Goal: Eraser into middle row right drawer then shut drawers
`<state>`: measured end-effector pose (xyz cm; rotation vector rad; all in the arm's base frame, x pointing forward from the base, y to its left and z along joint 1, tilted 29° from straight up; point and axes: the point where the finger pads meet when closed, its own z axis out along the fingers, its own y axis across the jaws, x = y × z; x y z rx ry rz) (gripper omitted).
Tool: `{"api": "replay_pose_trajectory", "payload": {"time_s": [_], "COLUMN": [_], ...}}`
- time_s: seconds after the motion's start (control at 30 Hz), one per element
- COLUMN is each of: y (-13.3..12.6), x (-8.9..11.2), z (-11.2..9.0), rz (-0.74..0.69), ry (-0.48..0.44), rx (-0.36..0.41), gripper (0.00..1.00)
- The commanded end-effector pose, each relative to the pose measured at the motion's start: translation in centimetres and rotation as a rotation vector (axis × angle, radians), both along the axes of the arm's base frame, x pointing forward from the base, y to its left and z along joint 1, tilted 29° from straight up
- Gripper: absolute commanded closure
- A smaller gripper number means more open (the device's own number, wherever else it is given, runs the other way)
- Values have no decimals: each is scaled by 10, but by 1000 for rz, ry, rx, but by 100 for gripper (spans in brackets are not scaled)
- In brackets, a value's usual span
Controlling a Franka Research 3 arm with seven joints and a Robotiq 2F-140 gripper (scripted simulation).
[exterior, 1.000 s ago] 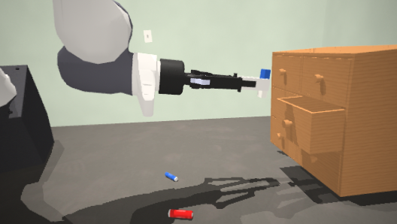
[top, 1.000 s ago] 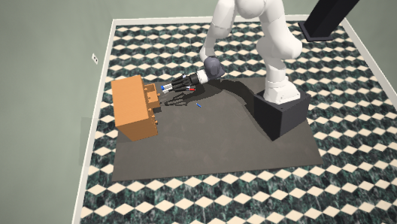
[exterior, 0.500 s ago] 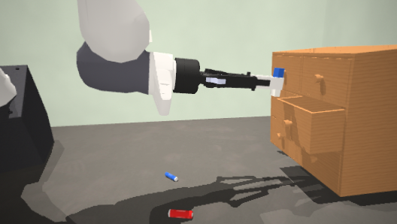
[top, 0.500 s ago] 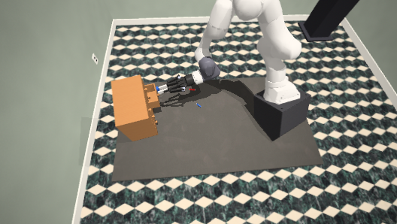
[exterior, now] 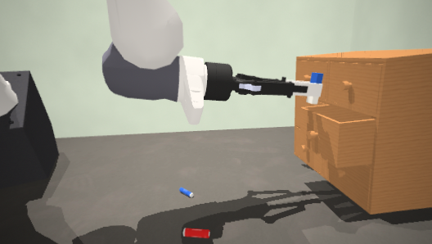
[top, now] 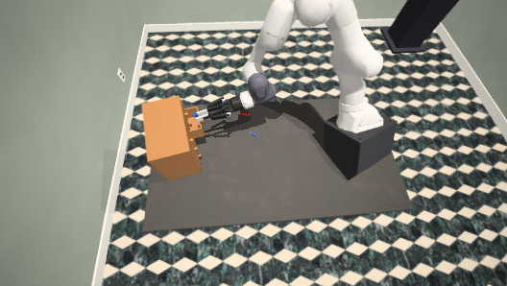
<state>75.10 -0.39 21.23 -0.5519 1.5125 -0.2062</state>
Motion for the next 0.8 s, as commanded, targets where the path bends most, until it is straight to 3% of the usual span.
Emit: {"api": "replay_pose_trajectory", "payload": {"time_s": [0.0, 0.77], "y": [-1, 6], "x": [6, 29], "z": [-3, 0], "rz": [-19, -19], "ry": [4, 4], "rx": [-14, -14], "gripper": [80, 80]}}
